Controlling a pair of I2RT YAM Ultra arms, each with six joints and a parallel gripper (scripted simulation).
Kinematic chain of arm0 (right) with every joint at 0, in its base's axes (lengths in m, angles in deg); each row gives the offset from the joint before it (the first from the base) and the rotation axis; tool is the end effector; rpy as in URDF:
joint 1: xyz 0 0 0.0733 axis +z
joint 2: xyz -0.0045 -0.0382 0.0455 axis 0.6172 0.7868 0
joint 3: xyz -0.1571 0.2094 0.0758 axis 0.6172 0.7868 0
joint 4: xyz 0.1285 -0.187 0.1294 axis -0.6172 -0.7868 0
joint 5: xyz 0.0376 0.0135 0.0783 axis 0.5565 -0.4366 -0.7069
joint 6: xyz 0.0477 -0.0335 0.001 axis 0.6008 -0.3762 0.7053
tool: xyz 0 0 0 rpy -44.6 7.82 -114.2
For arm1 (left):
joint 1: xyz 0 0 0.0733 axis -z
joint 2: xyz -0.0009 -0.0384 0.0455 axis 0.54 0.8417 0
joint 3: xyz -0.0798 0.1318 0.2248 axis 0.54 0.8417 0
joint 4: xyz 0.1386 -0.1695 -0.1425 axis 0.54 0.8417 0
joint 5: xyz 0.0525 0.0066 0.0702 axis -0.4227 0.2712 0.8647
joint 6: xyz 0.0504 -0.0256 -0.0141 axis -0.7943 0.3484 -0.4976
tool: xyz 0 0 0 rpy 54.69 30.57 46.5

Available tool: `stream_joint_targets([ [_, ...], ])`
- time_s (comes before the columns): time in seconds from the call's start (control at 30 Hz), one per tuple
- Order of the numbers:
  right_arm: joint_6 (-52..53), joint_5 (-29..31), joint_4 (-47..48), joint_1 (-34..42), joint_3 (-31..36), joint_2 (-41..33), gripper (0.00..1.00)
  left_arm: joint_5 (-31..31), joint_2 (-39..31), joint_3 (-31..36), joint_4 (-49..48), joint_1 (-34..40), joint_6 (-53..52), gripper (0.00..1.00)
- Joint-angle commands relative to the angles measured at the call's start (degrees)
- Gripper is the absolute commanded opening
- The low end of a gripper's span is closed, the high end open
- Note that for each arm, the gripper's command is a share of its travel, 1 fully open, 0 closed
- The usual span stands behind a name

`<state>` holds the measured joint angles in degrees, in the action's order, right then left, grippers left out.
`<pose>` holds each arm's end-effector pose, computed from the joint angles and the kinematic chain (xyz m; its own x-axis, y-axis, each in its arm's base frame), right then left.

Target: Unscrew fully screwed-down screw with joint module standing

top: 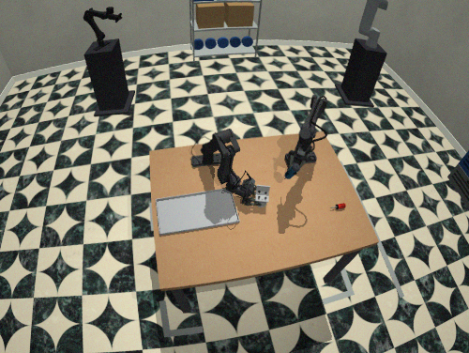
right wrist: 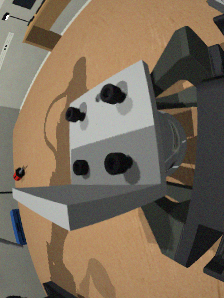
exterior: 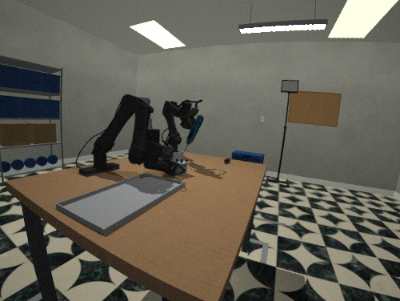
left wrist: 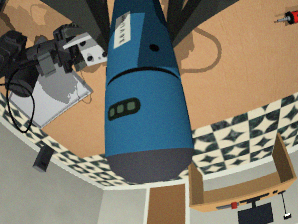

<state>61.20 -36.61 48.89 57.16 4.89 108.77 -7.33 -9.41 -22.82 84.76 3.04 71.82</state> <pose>0.2752 0.1250 0.0489 -0.1178 -0.2267 -0.9668 -0.8807 0.4737 -0.0038 0.1654 -0.1172 0.2655 -0.4329 0.0298 -0.9009 0.4918 0.8454 -0.2084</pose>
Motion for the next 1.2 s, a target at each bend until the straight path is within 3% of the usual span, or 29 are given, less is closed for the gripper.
stream_joint_targets([
  [0.0, -0.1, -0.1, -0.9, 0.7, -1.6, 1.2, 0.59, 0.0, -3.5, -1.0, -6.1, 2.4, -2.6, 0.42],
  [0.23, -0.1, -0.1, -0.9, 0.7, -1.6, 1.2, 0.59, -0.3, -5.6, 1.9, -10.7, 6.9, -6.6, 0.42],
  [0.4, -0.1, -0.1, -0.9, 0.7, -1.6, 1.2, 0.59, 0.1, -3.8, 0.3, -11.1, 6.8, -6.8, 0.42],
  [0.8, -0.1, -0.1, -0.9, 0.7, -1.6, 1.2, 0.59, -0.3, -9.7, 5.7, -18.9, 14.3, -13.3, 0.42],
  [1.17, -0.1, -0.1, -0.9, 0.7, -1.6, 1.2, 0.59, 0.1, -9.0, 4.2, -21.2, 13.5, -13.9, 0.42],
])
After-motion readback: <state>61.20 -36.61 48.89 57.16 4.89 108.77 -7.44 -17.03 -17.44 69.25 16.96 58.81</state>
